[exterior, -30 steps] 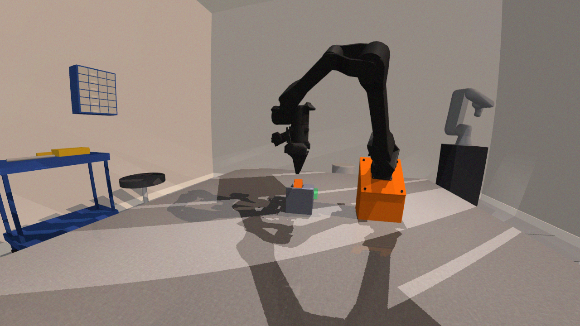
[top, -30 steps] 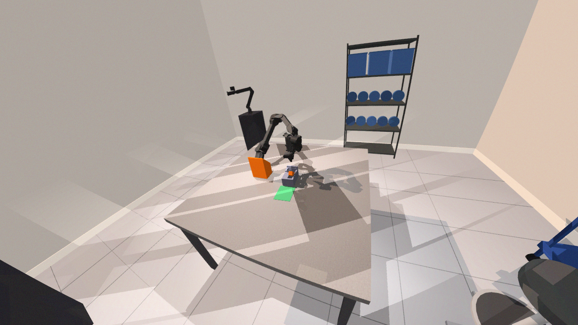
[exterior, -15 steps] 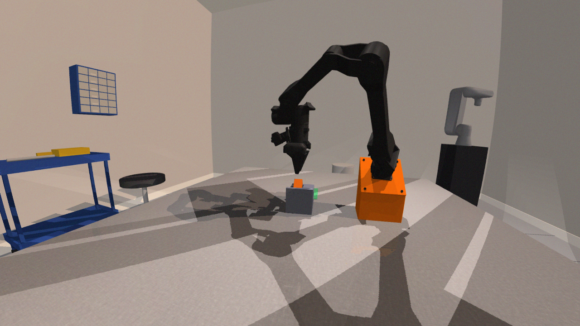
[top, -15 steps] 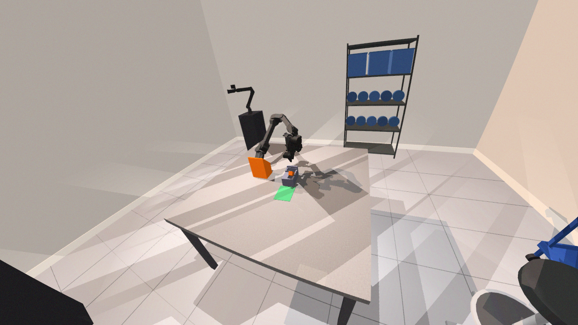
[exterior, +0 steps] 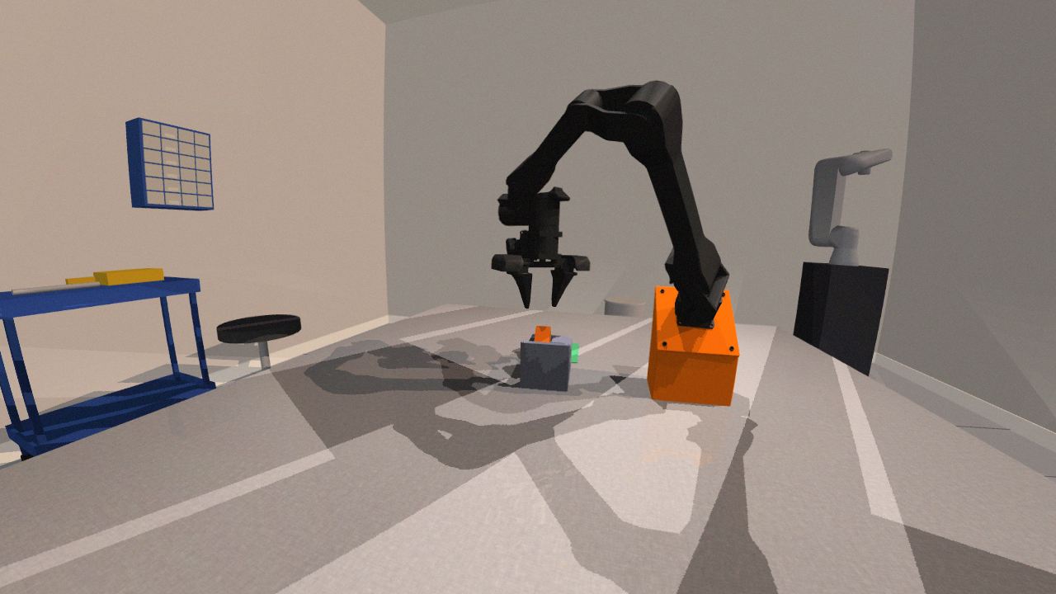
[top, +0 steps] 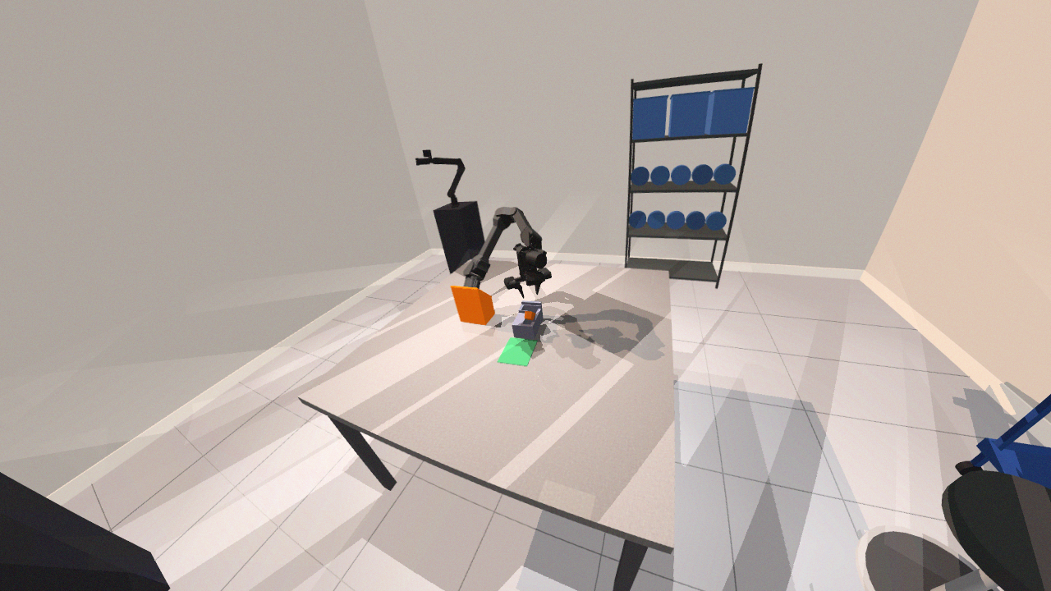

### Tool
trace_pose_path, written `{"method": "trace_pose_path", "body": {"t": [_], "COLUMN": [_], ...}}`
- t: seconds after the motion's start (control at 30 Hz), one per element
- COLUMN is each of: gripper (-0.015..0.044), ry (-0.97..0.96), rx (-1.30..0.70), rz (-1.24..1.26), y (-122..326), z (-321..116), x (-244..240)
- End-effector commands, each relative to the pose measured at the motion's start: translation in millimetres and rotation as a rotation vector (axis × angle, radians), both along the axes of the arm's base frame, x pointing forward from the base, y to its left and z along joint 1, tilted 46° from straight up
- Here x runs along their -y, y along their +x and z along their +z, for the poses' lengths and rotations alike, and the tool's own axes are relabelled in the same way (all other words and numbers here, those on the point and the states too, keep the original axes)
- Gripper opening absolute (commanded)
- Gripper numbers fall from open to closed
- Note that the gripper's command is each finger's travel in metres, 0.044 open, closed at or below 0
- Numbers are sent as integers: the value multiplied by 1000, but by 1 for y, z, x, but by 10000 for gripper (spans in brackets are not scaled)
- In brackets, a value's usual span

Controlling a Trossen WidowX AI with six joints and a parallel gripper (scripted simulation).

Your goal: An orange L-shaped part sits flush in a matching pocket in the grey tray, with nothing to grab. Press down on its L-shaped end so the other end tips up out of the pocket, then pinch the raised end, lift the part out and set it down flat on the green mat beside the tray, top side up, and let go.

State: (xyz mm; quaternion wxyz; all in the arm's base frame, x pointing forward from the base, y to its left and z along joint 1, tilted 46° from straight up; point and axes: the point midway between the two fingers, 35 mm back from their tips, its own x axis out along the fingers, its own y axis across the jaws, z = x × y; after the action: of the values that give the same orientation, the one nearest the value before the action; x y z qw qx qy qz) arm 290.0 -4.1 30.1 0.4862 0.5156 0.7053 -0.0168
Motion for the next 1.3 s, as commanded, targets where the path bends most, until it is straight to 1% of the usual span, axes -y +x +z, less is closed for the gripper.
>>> {"method": "trace_pose_path", "body": {"t": [0.0,0.33,0.53,1.27], "gripper": [280,280,280,280], "ry": [-5,-5,-4,-4], "rx": [-448,-448,-447,-447], "rz": [-425,-425,-424,-425], "y": [3,3,3,4], "z": [-24,-25,-45,-65], "x": [22,22,1,-19]}}
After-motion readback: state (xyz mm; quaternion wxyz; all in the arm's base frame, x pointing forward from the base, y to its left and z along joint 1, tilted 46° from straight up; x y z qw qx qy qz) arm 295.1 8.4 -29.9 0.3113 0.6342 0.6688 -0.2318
